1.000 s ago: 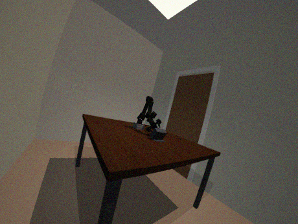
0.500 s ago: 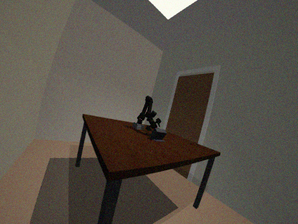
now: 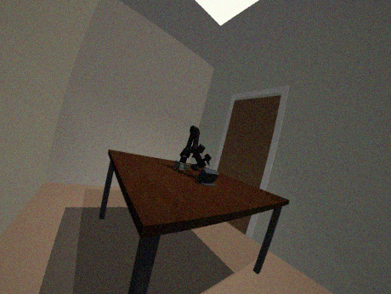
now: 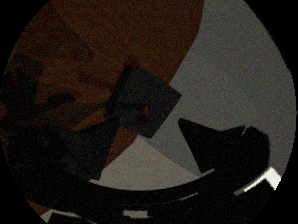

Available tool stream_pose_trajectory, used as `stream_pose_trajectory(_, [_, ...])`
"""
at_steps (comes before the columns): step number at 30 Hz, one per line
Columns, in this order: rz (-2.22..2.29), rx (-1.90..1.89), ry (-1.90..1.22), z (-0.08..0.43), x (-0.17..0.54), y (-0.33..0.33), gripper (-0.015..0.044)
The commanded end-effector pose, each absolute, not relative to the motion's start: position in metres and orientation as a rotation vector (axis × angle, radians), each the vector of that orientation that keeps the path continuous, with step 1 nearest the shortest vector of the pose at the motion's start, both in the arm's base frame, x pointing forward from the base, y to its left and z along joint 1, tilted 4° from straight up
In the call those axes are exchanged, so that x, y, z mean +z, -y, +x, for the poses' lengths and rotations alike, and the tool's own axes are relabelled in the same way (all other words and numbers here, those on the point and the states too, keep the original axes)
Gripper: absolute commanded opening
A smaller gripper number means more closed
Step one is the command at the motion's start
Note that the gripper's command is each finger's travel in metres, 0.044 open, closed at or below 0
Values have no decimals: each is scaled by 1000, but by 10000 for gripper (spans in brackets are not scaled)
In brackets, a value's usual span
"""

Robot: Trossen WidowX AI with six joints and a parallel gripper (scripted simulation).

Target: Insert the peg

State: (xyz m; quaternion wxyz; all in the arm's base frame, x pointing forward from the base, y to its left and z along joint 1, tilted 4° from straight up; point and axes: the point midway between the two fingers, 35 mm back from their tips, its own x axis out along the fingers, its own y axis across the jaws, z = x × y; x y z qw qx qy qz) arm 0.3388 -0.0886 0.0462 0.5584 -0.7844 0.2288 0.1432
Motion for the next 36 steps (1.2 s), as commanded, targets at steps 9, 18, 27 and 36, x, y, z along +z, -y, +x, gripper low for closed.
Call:
stream_pose_trajectory(9, [-1852,338,-536,332,53,87,440])
stream_pose_trajectory(18, [-1852,338,-537,327,57,86,440])
stream_pose_trajectory(27, [-1851,339,-538,322,61,85,440])
stream_pose_trajectory(36, [-1851,340,-538,318,64,84,440])
